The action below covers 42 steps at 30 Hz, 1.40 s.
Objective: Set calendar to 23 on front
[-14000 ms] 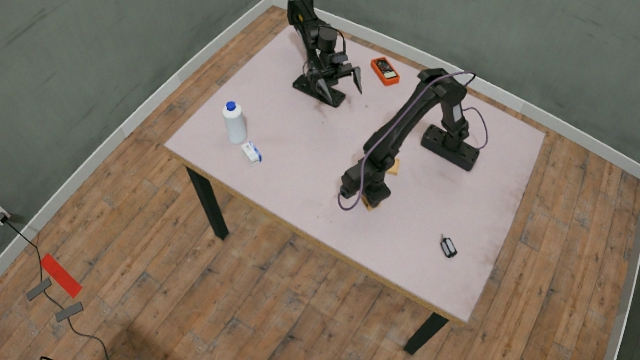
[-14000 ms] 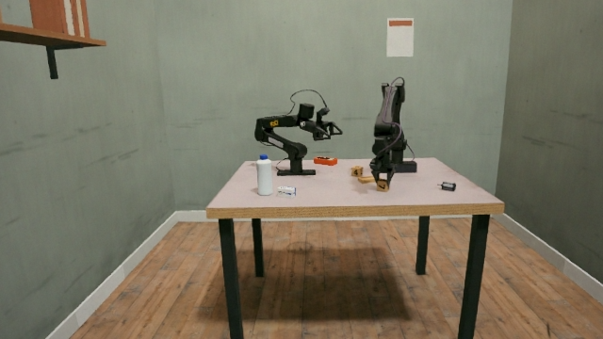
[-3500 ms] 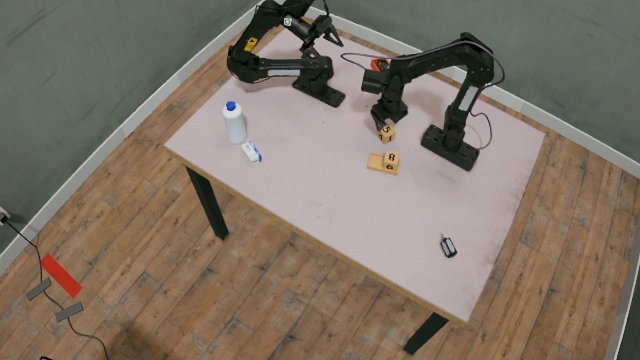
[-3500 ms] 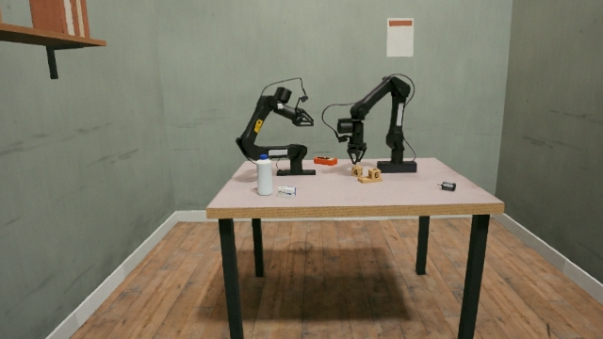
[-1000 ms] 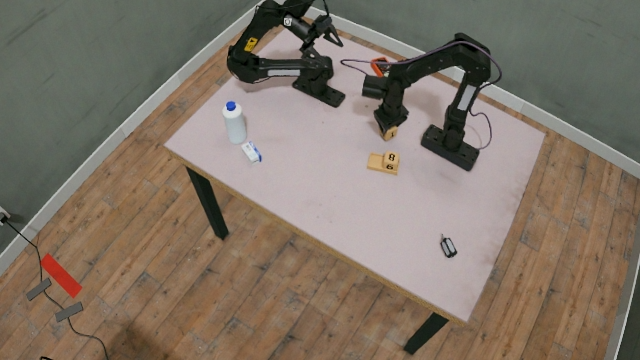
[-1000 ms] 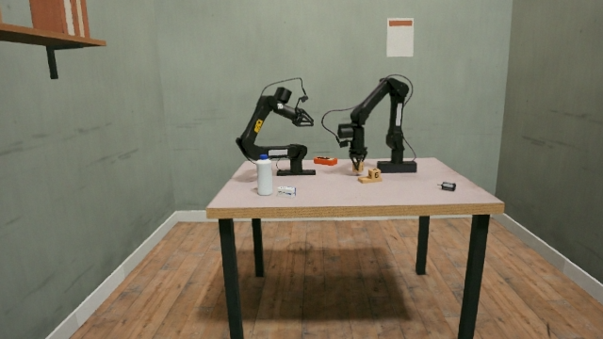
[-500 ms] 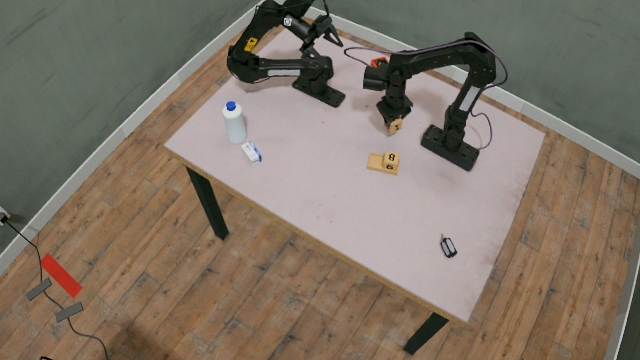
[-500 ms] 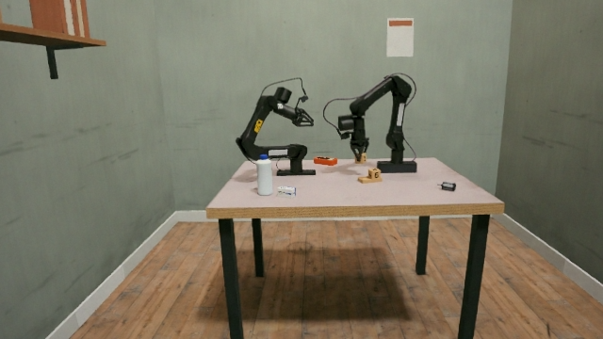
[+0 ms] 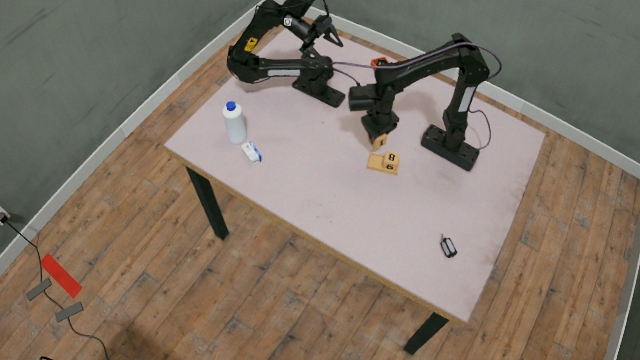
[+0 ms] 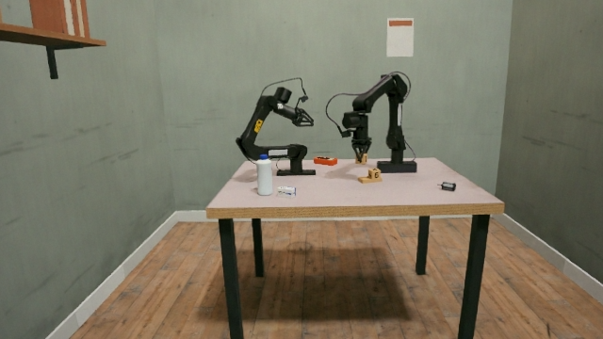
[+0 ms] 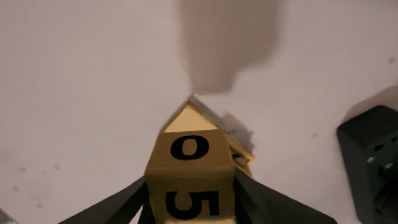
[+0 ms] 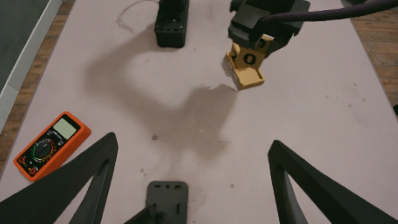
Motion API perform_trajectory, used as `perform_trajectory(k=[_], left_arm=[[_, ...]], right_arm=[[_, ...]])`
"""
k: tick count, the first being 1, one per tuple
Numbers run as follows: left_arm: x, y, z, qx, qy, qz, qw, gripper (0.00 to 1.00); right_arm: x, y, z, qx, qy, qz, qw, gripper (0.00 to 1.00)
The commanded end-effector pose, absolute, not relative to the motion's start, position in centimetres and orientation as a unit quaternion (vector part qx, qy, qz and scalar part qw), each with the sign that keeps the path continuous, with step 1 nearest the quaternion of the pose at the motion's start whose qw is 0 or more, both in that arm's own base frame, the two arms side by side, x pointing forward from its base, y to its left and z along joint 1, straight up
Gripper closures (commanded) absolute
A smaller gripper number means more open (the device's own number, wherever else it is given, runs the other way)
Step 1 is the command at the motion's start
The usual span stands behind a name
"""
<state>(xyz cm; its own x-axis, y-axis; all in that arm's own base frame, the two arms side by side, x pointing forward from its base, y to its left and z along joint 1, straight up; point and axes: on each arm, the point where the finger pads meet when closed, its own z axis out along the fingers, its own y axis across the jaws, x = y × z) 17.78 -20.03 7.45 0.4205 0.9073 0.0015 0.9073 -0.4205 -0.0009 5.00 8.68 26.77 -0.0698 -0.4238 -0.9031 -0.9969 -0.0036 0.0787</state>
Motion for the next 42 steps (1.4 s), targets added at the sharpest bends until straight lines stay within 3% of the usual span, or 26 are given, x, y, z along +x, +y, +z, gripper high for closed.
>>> perform_trajectory(k=[1,14,26,42], left_arm=[[20.0,-21.2,8.4,-0.847,-0.531,0.005,-0.032,0.60],[20.5,-21.2,8.2,-0.766,-0.642,0.010,-0.035,0.60],[20.4,-21.2,7.3,-0.583,-0.813,-0.002,-0.010,0.60],[20.8,-21.6,6.2,-0.573,-0.819,0.000,-0.022,0.60]], right_arm=[[5.4,8.4,27.2,-0.573,0.611,0.412,0.359,0.00],[5.4,8.4,27.2,-0.573,0.611,0.412,0.359,0.00],[5.4,8.4,27.2,-0.573,0.611,0.412,0.359,0.00],[5.4,8.4,27.2,-0.573,0.611,0.412,0.359,0.00]])
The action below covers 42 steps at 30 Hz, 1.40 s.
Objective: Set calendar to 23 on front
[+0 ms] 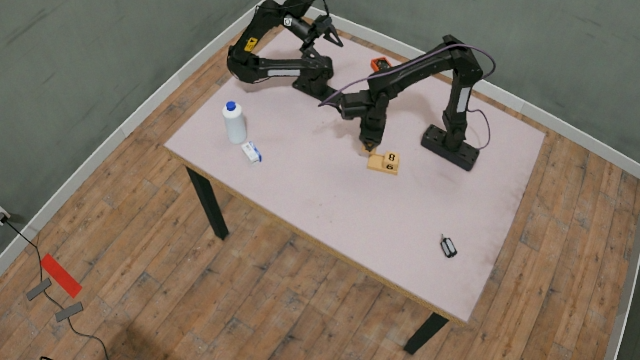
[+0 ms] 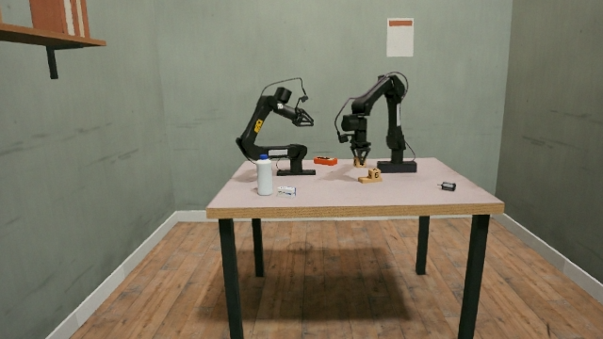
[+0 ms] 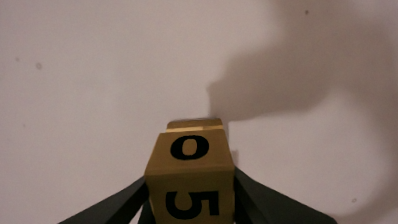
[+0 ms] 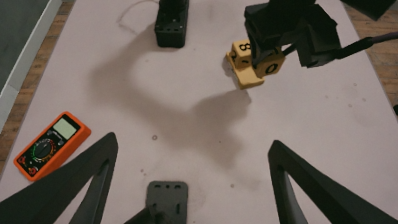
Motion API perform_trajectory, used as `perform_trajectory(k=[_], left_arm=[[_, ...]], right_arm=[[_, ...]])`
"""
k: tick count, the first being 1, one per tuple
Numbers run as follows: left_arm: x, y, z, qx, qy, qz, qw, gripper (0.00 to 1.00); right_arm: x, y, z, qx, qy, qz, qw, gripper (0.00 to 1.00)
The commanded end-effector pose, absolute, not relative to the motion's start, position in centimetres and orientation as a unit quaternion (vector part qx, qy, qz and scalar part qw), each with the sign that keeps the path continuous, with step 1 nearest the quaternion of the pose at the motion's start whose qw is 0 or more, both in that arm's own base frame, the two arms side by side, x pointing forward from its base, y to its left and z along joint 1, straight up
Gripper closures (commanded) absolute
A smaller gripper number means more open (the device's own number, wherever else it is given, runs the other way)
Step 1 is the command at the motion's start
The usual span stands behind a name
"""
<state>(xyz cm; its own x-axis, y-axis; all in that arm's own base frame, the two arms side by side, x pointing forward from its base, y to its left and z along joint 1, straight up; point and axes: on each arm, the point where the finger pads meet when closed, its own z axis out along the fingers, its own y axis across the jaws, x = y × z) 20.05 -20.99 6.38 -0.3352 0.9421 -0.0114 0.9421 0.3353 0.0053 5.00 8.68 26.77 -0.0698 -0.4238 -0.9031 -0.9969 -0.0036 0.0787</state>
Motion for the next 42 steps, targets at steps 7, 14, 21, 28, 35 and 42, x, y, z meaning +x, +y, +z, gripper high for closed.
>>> perform_trajectory(k=[7,14,21,28,35,42], left_arm=[[20.7,-21.2,5.0,0.572,0.820,0.000,0.021,0.60],[20.5,-20.7,3.3,0.572,0.820,0.001,0.019,0.60],[19.8,-19.8,2.3,0.572,0.820,0.004,0.002,0.60],[20.5,-20.4,2.5,0.574,0.818,0.001,0.015,0.60],[19.5,-18.1,1.7,0.572,0.820,0.002,0.014,0.60],[19.7,-18.2,1.9,0.570,0.821,0.000,0.017,0.60]], right_arm=[[5.4,8.4,27.2,-0.573,0.611,0.412,0.359,0.00],[5.4,8.4,27.2,-0.573,0.611,0.412,0.359,0.00],[5.4,8.4,27.2,-0.573,0.611,0.412,0.359,0.00],[5.4,8.4,27.2,-0.573,0.611,0.412,0.359,0.00],[5.4,8.4,27.2,-0.573,0.611,0.412,0.359,0.00],[5.4,8.4,27.2,-0.573,0.611,0.412,0.359,0.00]])
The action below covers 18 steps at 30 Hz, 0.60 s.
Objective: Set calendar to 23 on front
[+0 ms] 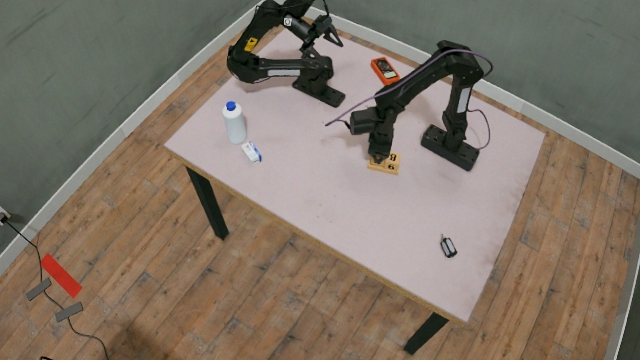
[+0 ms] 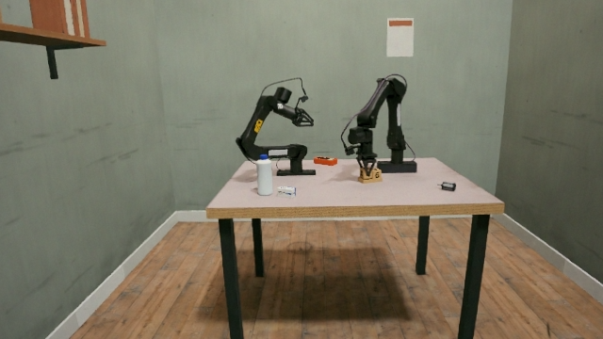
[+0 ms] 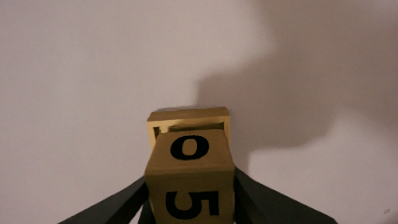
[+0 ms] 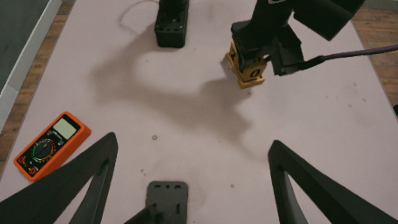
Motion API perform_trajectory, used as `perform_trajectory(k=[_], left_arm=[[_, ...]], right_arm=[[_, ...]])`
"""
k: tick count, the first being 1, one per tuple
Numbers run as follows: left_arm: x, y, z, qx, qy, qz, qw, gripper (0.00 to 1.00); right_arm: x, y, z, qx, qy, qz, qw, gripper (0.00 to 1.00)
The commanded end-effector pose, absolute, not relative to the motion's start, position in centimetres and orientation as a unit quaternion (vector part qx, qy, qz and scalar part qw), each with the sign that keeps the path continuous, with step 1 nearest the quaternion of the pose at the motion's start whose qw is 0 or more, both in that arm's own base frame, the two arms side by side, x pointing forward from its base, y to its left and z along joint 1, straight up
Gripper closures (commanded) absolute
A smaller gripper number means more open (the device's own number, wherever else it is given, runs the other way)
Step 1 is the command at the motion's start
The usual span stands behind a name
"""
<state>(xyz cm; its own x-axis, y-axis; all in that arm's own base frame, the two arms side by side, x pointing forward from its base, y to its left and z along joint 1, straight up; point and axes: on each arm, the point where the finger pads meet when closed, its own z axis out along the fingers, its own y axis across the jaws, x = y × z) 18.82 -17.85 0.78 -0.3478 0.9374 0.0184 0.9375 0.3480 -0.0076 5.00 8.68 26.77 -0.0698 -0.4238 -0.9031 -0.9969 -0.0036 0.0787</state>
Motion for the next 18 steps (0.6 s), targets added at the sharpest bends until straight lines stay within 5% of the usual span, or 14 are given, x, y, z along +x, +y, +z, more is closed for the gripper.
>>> perform_trajectory(k=[1,18], left_arm=[[19.67,-18.20,1.91,-0.570,-0.821,0.000,-0.017,0.60],[19.54,-17.96,2.26,-0.569,-0.822,-0.001,-0.024,0.60]], right_arm=[[5.39,8.43,27.24,-0.573,0.611,0.412,0.359,0.00],[5.39,8.43,27.24,-0.573,0.611,0.412,0.359,0.00]])
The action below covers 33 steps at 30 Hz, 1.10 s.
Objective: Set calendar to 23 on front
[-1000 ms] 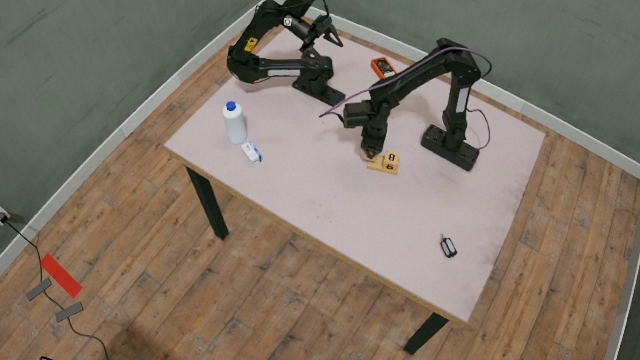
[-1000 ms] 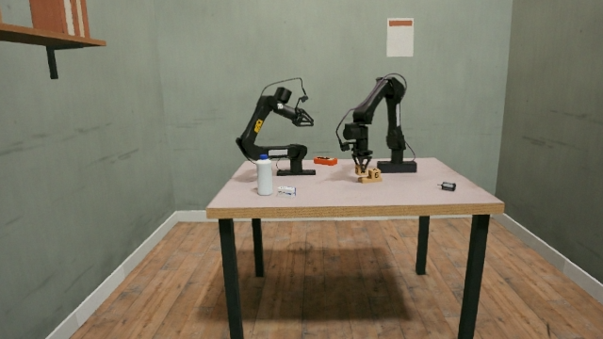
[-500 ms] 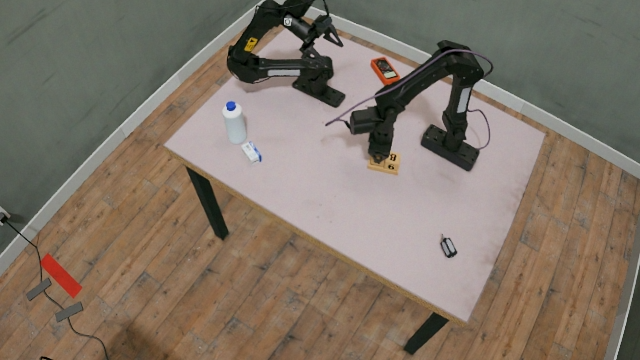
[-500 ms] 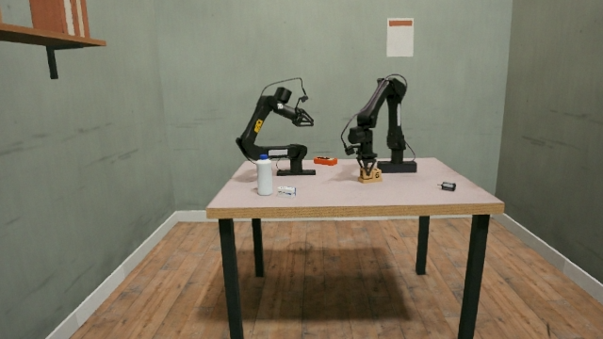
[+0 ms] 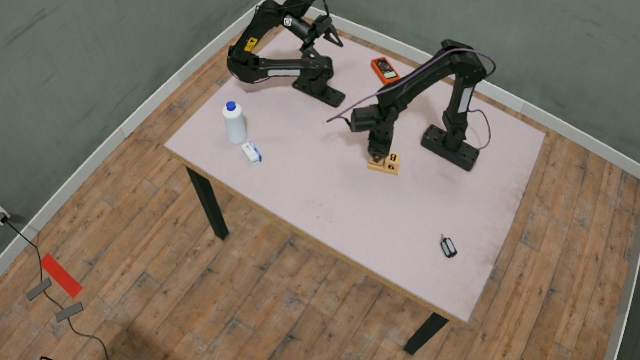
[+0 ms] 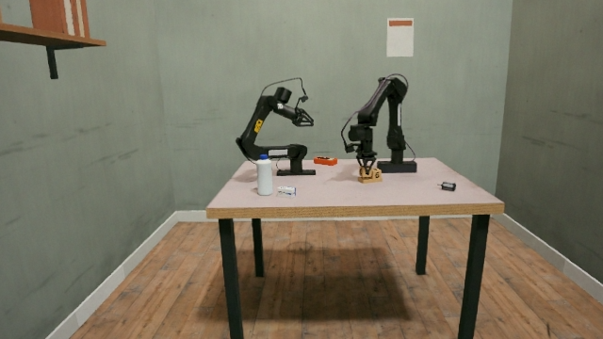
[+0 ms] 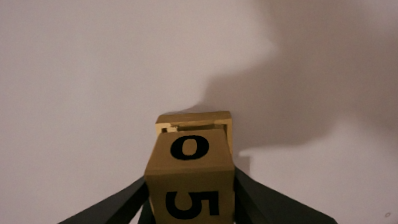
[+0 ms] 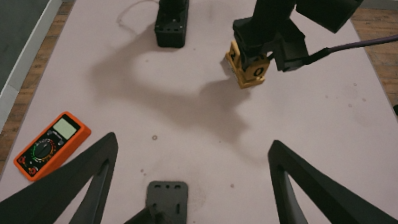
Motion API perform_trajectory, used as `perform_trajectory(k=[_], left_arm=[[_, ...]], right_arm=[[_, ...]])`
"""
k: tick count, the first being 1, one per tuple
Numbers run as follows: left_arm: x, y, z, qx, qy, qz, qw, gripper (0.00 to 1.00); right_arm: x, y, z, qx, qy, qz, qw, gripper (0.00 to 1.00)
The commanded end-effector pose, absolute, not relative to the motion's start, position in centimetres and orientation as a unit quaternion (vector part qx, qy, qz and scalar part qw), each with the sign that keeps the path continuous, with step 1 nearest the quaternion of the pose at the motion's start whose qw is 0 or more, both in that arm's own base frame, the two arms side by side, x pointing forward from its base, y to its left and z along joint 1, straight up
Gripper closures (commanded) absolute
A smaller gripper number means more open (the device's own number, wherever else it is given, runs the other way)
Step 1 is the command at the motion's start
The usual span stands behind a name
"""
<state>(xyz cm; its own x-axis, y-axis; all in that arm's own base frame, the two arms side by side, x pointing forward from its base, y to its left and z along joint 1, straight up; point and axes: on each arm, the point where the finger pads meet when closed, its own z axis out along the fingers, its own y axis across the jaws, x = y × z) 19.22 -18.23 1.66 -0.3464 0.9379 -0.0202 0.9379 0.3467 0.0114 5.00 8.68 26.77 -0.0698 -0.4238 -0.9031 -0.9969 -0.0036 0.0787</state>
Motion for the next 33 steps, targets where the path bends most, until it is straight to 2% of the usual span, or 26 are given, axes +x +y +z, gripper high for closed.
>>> perform_trajectory(k=[1,33], left_arm=[[19.3,-17.7,2.2,0.569,0.822,0.003,0.018,0.60],[18.5,-17.4,-1.6,0.566,0.824,0.002,-0.012,0.60]], right_arm=[[5.4,8.4,27.2,-0.573,0.611,0.412,0.359,0.00],[5.4,8.4,27.2,-0.573,0.611,0.412,0.359,0.00]])
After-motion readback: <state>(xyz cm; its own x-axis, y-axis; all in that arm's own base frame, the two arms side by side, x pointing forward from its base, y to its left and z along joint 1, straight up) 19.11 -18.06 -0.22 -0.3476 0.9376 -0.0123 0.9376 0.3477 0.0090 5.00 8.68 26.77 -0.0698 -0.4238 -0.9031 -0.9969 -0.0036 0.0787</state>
